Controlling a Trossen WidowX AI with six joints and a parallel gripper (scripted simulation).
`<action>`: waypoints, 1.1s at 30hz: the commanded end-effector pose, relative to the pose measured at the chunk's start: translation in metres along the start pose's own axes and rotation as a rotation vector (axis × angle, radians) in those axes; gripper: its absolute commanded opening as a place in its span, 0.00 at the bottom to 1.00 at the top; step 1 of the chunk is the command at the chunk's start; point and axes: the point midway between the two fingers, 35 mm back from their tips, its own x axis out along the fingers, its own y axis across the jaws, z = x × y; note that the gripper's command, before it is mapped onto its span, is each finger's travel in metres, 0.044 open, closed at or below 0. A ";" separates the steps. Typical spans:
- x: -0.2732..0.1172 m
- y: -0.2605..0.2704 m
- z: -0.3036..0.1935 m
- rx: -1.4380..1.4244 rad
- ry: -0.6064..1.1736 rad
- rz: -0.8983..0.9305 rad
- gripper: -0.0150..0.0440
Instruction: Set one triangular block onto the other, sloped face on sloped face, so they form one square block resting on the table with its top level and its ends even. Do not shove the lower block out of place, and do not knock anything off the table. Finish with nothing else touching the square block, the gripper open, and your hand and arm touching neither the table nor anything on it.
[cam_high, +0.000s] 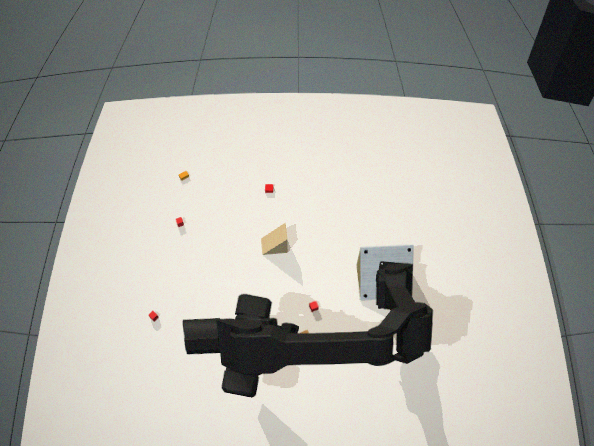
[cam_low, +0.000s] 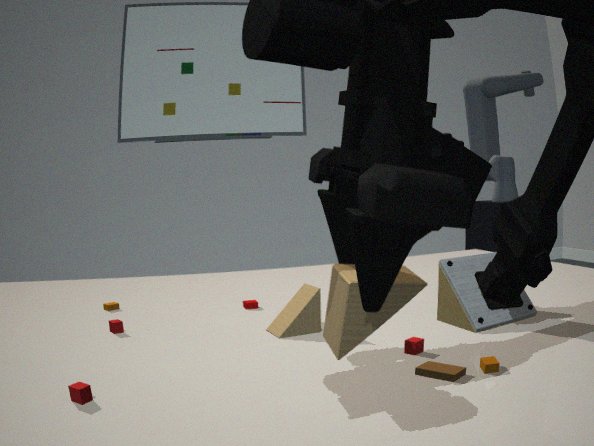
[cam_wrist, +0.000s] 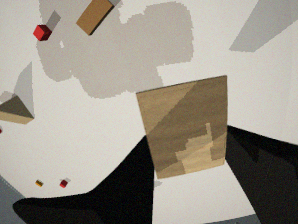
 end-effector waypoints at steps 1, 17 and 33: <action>0.000 0.002 0.000 -0.084 -0.009 -0.051 0.25; -0.004 0.011 -0.010 0.021 -0.011 -0.114 0.25; -0.005 0.034 -0.026 0.577 -0.038 -0.089 0.25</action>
